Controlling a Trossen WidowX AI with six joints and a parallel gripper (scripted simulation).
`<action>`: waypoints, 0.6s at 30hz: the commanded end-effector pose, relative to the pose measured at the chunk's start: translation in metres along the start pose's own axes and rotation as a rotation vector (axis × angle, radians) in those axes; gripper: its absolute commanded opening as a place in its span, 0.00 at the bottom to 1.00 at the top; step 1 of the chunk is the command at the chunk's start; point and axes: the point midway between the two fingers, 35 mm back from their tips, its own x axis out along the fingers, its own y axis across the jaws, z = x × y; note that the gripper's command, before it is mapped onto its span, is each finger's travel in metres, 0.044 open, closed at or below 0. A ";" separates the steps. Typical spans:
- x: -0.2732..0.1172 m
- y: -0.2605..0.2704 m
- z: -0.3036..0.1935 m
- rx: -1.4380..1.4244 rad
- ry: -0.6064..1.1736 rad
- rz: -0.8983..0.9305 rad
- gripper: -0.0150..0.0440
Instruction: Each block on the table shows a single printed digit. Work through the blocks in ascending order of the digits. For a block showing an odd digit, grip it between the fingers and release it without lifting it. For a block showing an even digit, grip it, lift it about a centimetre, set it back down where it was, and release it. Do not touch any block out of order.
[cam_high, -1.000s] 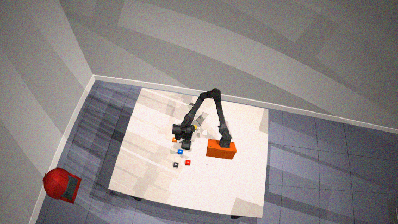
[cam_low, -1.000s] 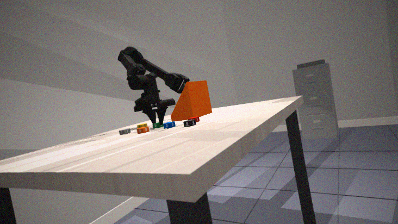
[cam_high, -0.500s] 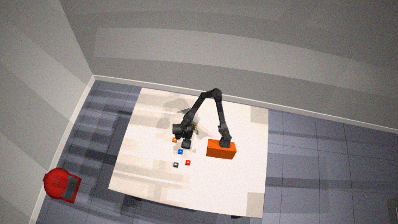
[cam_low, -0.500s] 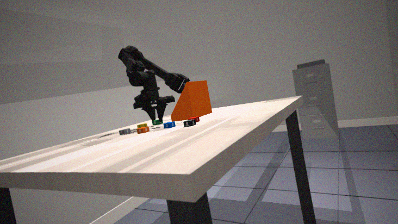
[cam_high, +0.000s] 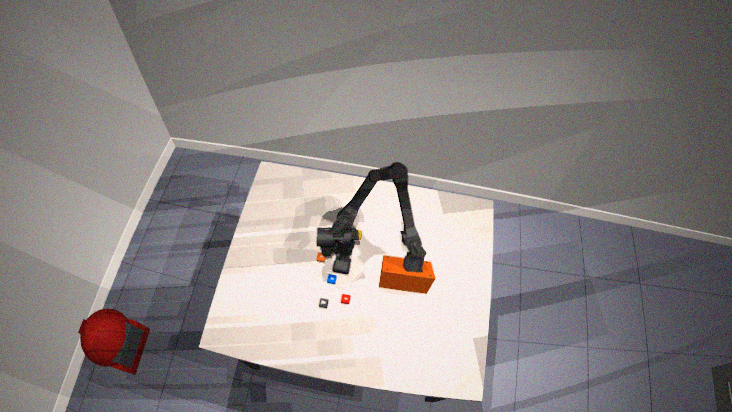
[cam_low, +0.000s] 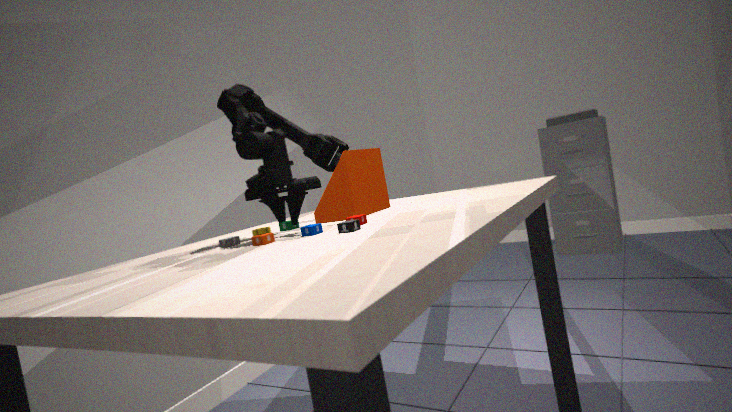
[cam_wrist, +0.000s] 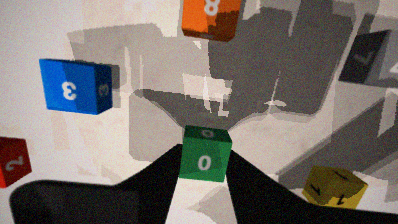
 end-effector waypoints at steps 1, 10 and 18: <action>0.005 0.000 -0.001 -0.005 0.002 0.000 0.46; 0.012 0.000 -0.001 -0.005 0.002 -0.001 0.46; 0.012 0.000 -0.001 -0.005 0.002 -0.001 0.50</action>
